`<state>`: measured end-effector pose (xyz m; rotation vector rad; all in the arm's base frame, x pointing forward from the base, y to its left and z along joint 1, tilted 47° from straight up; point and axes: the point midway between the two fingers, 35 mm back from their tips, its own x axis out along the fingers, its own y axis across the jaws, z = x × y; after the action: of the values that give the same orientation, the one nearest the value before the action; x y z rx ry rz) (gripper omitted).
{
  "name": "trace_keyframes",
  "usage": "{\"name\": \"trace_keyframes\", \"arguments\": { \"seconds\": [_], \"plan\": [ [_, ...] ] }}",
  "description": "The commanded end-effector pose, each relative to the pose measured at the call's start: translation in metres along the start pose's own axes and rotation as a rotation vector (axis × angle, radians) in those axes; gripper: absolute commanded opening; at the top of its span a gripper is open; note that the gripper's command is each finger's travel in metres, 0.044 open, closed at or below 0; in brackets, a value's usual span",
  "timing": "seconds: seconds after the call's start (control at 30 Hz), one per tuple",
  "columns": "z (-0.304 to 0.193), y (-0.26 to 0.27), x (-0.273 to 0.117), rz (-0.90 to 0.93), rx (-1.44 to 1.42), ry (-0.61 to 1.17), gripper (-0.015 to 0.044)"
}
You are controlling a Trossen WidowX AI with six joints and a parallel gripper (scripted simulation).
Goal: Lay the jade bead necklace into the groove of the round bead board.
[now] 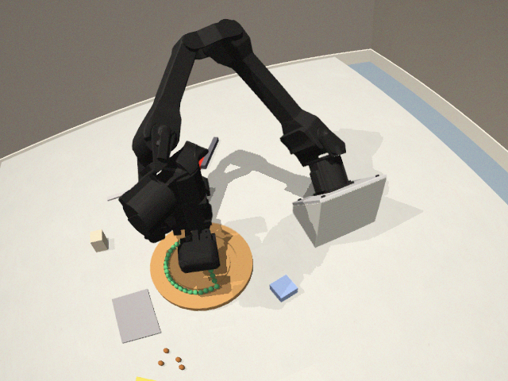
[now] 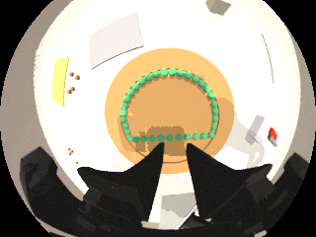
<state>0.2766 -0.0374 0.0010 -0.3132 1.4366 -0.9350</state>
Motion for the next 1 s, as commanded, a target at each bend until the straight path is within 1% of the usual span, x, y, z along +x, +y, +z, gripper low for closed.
{"name": "trace_keyframes", "arguments": {
  "seconds": [0.0,0.63,0.83,0.87,0.97],
  "plan": [
    [0.001,-0.054,-0.012,-0.005,0.919,-0.016,0.012],
    [0.001,-0.054,-0.012,-0.005,0.931,-0.017,0.012],
    [0.002,-0.054,0.005,-0.005,0.931,-0.017,0.012],
    [0.002,-0.052,-0.004,0.002,0.932,-0.015,0.012],
    [0.002,-0.052,-0.003,0.001,0.932,-0.015,0.012]
  ]
}}
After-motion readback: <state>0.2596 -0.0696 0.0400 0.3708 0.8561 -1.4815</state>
